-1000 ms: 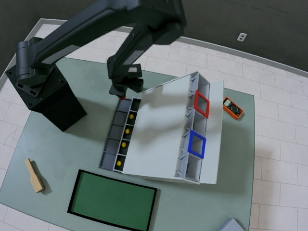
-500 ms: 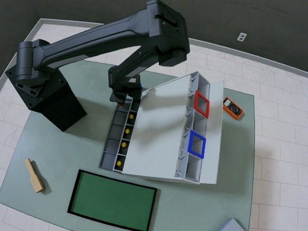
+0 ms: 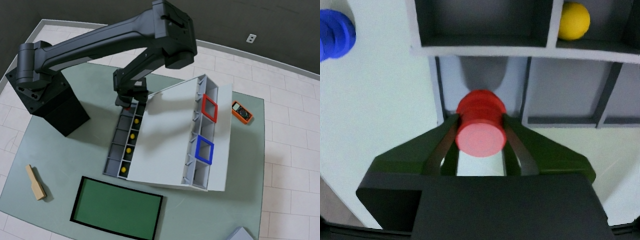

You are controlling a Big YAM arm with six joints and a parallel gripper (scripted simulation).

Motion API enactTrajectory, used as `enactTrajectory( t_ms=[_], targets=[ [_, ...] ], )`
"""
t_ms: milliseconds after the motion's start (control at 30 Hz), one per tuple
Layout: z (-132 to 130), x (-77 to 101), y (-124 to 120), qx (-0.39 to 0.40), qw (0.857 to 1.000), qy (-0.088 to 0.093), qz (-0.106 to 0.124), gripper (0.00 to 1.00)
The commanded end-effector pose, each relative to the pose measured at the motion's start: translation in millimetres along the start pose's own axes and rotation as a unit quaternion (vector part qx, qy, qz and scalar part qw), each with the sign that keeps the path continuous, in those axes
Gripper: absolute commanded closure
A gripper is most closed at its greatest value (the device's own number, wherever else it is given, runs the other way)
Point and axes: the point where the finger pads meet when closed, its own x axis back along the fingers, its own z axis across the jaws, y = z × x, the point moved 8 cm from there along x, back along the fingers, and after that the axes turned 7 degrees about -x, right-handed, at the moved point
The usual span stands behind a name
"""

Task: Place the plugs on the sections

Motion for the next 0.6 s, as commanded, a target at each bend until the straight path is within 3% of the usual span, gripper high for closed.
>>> enactTrajectory(
  t_ms=[0, 567],
  targets=[
    [-1.1, -4.1, 2.6, 0.001, 1.0, -0.001, -0.001, 1.0],
    [-3.0, -17.3, 1.3, -0.002, 1.0, 0.001, -0.001, 1.0]
  ],
)
